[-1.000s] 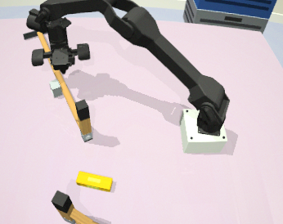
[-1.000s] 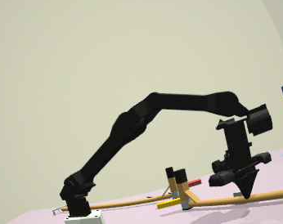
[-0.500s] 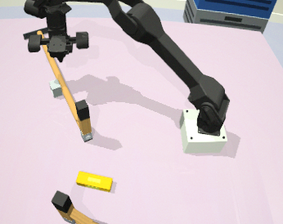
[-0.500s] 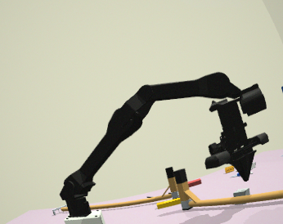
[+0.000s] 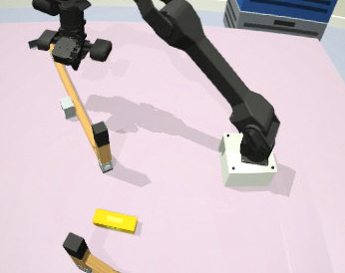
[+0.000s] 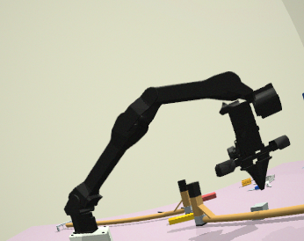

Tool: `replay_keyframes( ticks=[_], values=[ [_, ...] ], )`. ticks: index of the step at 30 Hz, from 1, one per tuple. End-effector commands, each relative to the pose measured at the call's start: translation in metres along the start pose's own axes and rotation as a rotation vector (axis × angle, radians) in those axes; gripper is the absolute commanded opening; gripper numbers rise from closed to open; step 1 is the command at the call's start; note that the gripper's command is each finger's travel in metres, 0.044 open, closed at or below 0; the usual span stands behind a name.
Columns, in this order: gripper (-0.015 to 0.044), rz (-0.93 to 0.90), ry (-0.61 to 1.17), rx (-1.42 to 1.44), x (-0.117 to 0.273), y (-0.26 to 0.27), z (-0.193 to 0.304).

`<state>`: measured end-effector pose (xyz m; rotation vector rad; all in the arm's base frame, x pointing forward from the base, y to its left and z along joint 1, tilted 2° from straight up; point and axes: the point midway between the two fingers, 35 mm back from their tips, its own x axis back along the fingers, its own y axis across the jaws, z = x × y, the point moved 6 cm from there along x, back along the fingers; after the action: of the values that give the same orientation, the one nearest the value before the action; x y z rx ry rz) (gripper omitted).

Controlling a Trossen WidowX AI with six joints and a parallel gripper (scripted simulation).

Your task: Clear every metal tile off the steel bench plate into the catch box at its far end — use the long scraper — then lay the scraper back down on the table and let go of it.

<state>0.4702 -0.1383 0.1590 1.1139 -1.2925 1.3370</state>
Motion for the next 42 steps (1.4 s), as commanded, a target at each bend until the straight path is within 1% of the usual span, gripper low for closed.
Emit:
replay_keyframes(
  ticks=[1,42],
  values=[
    [0.0000,0.010,-0.002,-0.085,0.004,0.001,0.001],
    [0.0000,0.082,-0.033,-1.136,0.047,0.021,0.012]
  ],
)
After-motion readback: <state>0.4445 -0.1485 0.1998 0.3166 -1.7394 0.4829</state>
